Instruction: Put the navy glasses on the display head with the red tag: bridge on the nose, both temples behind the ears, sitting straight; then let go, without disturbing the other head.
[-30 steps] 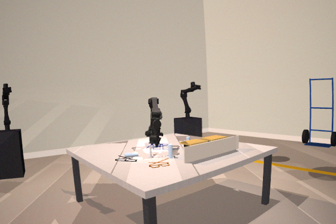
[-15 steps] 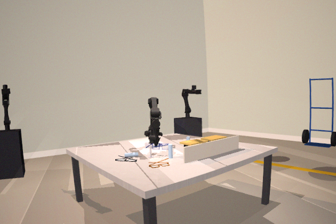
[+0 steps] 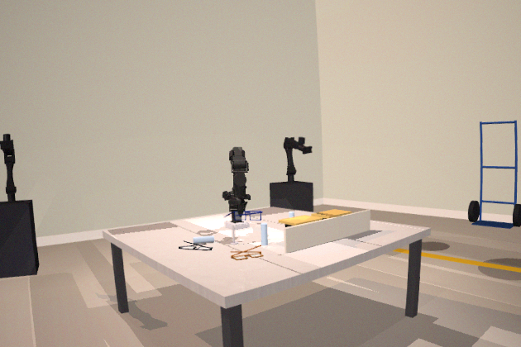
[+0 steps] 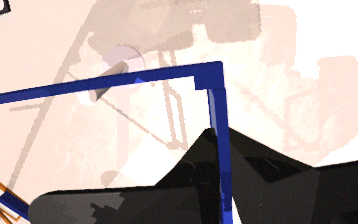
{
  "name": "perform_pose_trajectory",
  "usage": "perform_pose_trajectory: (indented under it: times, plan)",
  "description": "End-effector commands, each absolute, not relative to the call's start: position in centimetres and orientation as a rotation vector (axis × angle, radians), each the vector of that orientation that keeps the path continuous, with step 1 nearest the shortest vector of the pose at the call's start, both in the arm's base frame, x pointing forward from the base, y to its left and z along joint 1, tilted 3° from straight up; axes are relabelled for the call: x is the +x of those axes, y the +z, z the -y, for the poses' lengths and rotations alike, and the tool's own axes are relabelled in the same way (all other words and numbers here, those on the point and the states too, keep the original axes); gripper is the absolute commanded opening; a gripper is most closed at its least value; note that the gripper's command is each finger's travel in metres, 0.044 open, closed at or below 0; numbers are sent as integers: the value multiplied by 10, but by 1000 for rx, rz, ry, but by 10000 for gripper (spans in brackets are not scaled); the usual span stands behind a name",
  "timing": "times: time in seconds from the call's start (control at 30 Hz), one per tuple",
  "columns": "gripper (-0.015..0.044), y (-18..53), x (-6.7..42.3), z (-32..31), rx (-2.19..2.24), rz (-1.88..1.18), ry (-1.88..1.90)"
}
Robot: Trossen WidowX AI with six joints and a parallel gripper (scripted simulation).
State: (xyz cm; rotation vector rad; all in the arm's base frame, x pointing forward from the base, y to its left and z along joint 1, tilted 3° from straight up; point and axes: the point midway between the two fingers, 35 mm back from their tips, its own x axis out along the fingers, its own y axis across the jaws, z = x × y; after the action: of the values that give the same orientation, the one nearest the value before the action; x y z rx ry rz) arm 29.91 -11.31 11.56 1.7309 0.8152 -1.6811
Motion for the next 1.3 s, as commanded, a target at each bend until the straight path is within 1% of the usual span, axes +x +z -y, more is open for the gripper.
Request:
perform_pose_trajectory:
  times: [0.0,0.17,0.47,0.7,1.1,1.27]
  plan:
    - [0,120,298,114,1735,-813,-1691]
    - [0,120,294,124,1822,-713,-1782]
    - [0,119,283,152,2049,-397,-2019]
    - [0,115,283,152,2053,-390,-2023]
    - [0,62,283,151,2053,-390,-2023]
    - [0,59,283,151,2053,-390,-2023]
